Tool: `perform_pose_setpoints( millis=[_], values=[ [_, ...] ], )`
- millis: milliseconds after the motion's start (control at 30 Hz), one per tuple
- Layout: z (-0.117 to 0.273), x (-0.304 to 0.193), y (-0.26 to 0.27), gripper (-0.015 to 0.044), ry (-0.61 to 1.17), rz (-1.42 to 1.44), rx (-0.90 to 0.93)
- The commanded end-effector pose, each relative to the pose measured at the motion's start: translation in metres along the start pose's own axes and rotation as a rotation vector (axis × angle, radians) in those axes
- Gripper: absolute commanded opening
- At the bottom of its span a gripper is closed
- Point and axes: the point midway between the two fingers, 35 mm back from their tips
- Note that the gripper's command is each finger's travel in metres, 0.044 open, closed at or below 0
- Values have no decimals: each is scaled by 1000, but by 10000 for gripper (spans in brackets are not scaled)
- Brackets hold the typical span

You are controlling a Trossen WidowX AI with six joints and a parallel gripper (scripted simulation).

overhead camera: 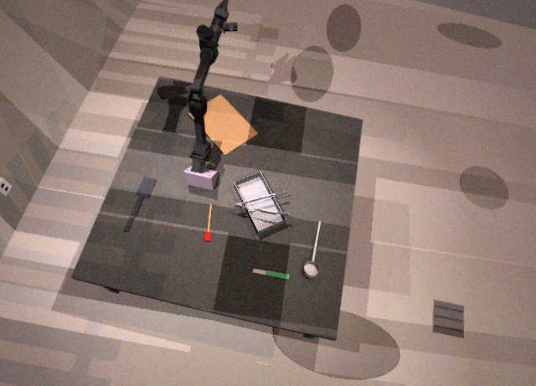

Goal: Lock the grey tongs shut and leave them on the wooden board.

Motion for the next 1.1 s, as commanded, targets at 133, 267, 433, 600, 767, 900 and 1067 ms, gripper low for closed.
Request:
perform_pose_setpoints(
  millis=[133, 267, 433, 600, 767, 900, 1067],
  values=[
    [0, 3, -13, 440, -13, 29, -27],
    [-2, 11, -49, 440, -26, 92, -103],
    [-1, 28, -85, 440, -68, 232, -178],
    [2, 46, -118, 440, -91, 316, -253],
    [8, 74, -156, 440, -124, 415, -344],
    [11, 88, -171, 440, -139, 447, -391],
    [17, 110, -193, 440, -164, 493, -458]
  ],
)
Point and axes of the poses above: the point midway between the two fingers, 35 mm back from their tips, its own z axis back along the fingers, its own y axis across the jaws, x = y × z, and after that the axes turned 13 degrees about z, right-handed
